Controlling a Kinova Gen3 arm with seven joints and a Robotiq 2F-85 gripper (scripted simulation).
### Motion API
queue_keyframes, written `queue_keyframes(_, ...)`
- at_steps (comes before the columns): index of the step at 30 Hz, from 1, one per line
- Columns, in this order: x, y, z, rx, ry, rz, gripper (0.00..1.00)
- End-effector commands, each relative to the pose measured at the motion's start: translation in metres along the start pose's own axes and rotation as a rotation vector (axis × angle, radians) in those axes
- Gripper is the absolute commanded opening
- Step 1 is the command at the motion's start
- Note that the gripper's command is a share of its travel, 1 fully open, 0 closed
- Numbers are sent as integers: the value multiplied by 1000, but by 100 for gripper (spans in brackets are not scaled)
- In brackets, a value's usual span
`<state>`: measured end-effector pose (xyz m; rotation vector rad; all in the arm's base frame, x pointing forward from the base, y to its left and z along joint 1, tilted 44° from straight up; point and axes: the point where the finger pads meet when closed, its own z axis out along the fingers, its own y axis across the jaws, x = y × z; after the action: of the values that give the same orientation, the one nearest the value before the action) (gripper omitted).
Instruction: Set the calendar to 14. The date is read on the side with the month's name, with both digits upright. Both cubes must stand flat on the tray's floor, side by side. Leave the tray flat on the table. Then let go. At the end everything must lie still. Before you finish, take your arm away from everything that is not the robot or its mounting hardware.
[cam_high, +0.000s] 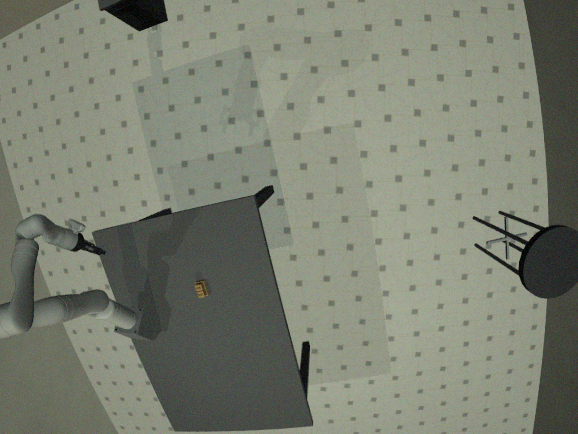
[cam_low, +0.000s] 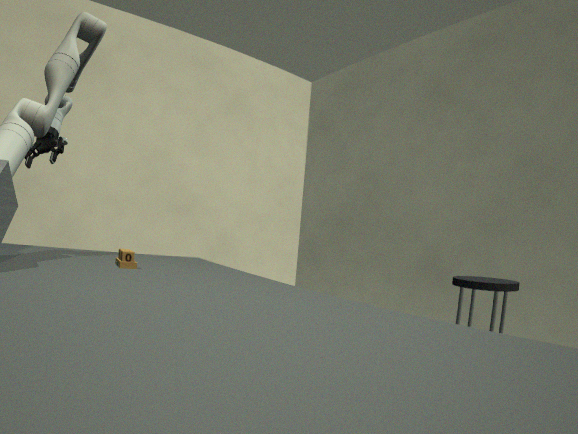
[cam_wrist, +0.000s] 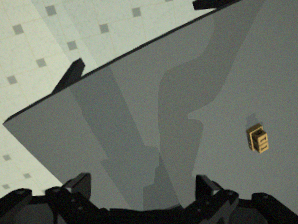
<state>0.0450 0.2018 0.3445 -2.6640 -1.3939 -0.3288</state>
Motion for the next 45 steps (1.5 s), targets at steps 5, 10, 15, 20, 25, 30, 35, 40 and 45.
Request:
queue_keyframes(5, 0, 0, 0, 1, 1, 0, 100)
queue_keyframes(10, 0, 0, 0, 1, 1, 0, 100)
queue_keyframes(15, 0, 0, 0, 1, 1, 0, 100)
queue_keyframes(20, 0, 0, 0, 1, 2, 0, 100)
queue_keyframes(25, 3, 5, -2, 2, 14, -3, 100)
queue_keyframes(30, 10, 20, -6, 5, 49, -13, 100)
queue_keyframes(35, 17, 35, -11, 6, 83, -22, 100)
queue_keyframes(40, 29, 73, -20, 8, 158, -43, 100)
queue_keyframes(45, 37, 125, -27, 4, 245, -69, 100)
